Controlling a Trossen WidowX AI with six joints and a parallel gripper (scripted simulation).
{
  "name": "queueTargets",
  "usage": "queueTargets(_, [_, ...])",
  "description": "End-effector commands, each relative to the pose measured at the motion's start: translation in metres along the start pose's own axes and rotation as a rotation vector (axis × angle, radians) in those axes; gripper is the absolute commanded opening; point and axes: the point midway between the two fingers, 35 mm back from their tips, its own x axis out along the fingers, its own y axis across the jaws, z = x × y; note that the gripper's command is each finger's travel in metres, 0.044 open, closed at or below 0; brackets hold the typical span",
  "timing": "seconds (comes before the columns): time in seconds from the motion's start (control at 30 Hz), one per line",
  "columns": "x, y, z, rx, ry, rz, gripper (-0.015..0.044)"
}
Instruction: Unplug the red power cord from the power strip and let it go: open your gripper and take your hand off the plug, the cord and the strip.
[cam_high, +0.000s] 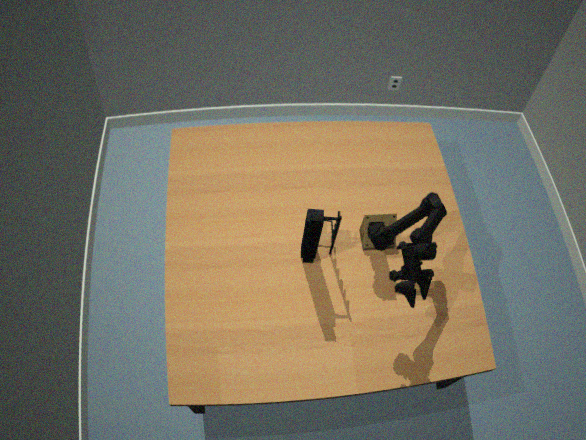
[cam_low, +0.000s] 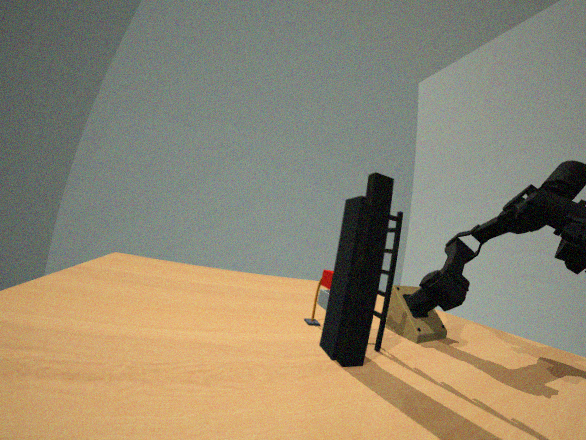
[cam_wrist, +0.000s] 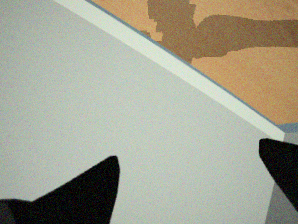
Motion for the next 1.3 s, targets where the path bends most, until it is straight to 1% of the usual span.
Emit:
queueTargets(0.0, [0.0,0.0,0.0,0.0,-0.002,0.001,0.0374])
queueTargets(0.13, [0.004,0.011,0.009,-0.005,-0.041,0.03,0.0269])
queueTargets(0.27, [0.009,0.033,0.028,-0.015,-0.122,0.084,0.0164])
queueTargets(0.5, [0.007,0.079,0.065,-0.075,-0.309,0.215,0.016])
queueTargets(0.73, [-0.014,0.128,0.105,-0.148,-0.539,0.349,0.016])
queueTargets(1.0, [-0.063,0.179,0.15,-0.212,-0.841,0.467,0.016])
queueTargets(1.27, [-0.135,0.212,0.186,-0.235,-1.152,0.532,0.016])
